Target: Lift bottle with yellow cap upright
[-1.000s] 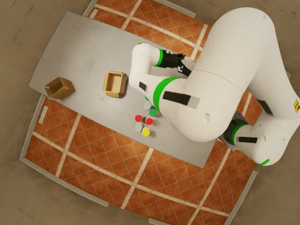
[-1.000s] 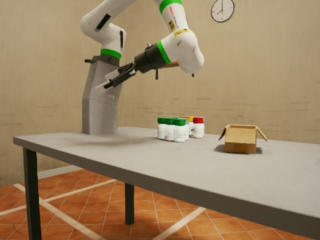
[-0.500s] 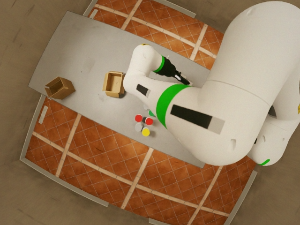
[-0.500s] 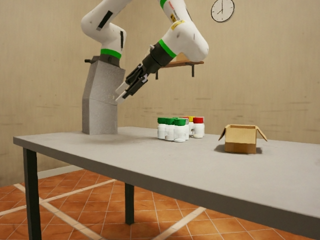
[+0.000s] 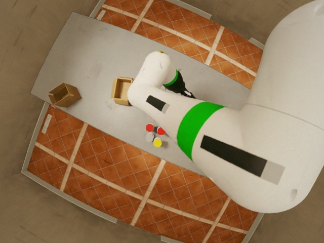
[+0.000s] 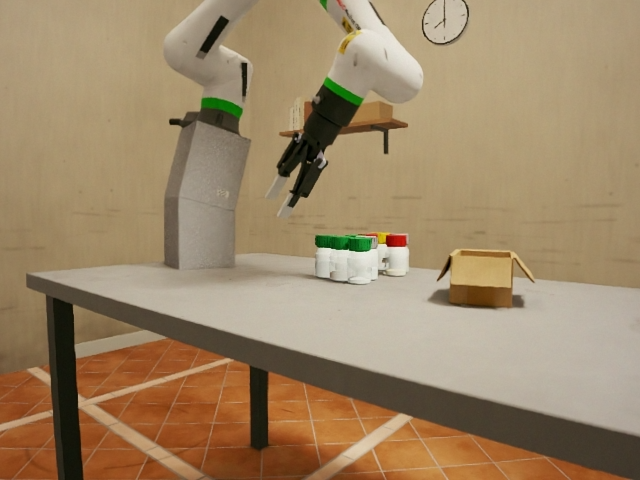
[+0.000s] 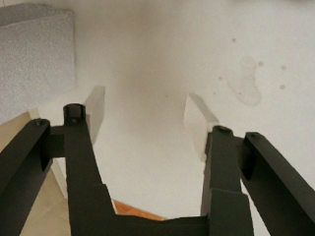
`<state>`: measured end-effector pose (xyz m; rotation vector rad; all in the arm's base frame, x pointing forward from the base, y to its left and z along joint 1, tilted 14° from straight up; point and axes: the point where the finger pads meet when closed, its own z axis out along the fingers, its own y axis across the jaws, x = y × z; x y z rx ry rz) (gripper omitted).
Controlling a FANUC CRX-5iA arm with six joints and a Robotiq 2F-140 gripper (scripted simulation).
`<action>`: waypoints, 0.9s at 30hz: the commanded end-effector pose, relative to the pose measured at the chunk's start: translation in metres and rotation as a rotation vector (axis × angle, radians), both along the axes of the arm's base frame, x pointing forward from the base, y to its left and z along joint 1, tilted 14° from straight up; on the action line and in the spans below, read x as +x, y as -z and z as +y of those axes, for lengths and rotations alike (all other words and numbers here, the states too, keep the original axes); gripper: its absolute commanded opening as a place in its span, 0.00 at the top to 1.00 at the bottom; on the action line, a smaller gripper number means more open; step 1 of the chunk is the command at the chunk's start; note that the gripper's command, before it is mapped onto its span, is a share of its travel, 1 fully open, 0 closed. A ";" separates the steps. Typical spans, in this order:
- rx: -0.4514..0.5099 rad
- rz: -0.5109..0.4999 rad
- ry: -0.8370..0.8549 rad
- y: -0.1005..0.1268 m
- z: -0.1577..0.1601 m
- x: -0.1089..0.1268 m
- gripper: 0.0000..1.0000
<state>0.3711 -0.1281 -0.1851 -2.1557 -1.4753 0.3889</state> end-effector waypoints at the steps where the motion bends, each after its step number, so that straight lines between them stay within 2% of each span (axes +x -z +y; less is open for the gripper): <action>1: 0.028 -0.023 -0.004 0.001 0.007 0.003 0.49; 4: 0.036 -0.045 -0.011 -0.002 0.013 0.008 0.49; 13: 0.248 -0.335 -0.088 -0.021 0.099 0.063 0.49; 20: 0.248 -0.335 -0.088 -0.021 0.099 0.063 0.49; 27: 0.344 -0.565 -0.148 -0.052 0.155 0.107 0.49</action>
